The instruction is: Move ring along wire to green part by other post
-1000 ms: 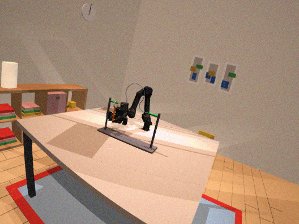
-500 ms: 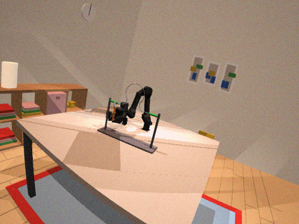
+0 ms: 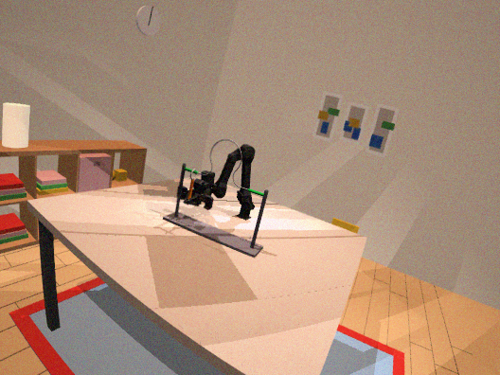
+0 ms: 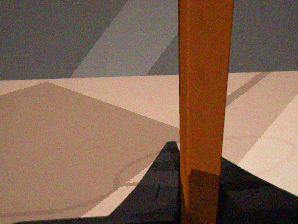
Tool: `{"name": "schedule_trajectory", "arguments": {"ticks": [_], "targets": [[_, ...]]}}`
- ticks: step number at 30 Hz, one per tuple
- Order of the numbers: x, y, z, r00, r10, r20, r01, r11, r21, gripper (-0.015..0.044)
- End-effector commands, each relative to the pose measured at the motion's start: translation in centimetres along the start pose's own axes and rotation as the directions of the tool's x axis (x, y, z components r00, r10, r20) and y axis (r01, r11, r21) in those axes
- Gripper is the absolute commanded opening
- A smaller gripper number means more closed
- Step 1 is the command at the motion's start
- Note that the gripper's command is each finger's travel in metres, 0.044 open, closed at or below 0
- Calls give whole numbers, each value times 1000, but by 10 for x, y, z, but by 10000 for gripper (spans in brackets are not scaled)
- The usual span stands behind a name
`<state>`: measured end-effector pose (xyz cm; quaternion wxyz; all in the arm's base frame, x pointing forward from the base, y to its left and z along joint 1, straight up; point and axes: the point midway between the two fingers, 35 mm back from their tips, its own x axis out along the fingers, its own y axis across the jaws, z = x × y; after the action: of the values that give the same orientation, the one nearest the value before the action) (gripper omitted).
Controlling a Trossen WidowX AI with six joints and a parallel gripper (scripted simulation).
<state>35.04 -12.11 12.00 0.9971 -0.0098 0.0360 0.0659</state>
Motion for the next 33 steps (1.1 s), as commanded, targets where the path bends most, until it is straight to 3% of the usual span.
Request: {"name": "schedule_trajectory", "arguments": {"ticks": [1, 33], "targets": [[0, 0, 0, 1000, 0, 0, 0, 1000, 0, -150], [-1, -1, 13, 1000, 0, 1, 0, 1000, -2, -150]]}}
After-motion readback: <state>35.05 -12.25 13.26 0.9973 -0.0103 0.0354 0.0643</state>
